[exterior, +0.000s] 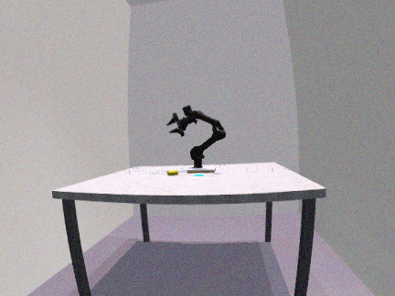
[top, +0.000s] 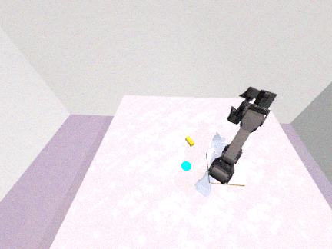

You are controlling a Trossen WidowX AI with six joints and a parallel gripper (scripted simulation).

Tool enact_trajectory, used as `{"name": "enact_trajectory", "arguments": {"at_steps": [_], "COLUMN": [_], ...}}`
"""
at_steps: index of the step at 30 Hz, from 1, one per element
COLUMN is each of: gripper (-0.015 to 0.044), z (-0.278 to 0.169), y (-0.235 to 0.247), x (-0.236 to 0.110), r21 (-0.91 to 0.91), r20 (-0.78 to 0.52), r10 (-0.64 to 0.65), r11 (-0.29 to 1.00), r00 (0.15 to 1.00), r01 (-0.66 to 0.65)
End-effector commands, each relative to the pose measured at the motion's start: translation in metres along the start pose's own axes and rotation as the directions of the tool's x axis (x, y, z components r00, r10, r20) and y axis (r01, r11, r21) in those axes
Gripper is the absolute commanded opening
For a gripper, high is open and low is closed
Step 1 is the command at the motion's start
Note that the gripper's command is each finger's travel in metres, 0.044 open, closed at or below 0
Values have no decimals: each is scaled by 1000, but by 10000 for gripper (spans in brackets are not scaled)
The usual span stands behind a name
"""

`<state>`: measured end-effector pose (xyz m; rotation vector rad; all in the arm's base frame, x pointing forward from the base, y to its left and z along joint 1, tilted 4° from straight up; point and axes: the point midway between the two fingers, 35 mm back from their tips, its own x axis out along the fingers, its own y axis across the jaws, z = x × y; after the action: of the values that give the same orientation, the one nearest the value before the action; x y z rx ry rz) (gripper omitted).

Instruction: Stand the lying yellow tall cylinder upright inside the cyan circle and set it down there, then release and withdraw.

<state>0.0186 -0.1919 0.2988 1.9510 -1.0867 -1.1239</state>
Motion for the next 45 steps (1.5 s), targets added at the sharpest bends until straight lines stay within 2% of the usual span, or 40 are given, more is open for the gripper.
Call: {"name": "enact_trajectory", "arguments": {"at_steps": [1,12,18,23,29,35,45], "gripper": [309,309,309,309,309,309,309], "z": [-7,-35,-54,-71,-92,-112,-141], "y": [-6,-38,-62,-86,-117,-152,-213], "x": [15,51,66,75,81,81,69], "r21": [-118,-471,-668,-812,-939,-995,-885], "r20": [-37,-98,-97,-73,-15,72,267], "r10": [-110,-399,-546,-654,-762,-836,-875], "r11": [987,825,656,477,234,-20,-388], "r00": [993,912,832,753,648,544,402], "r01": [105,311,353,336,253,102,-256]}}
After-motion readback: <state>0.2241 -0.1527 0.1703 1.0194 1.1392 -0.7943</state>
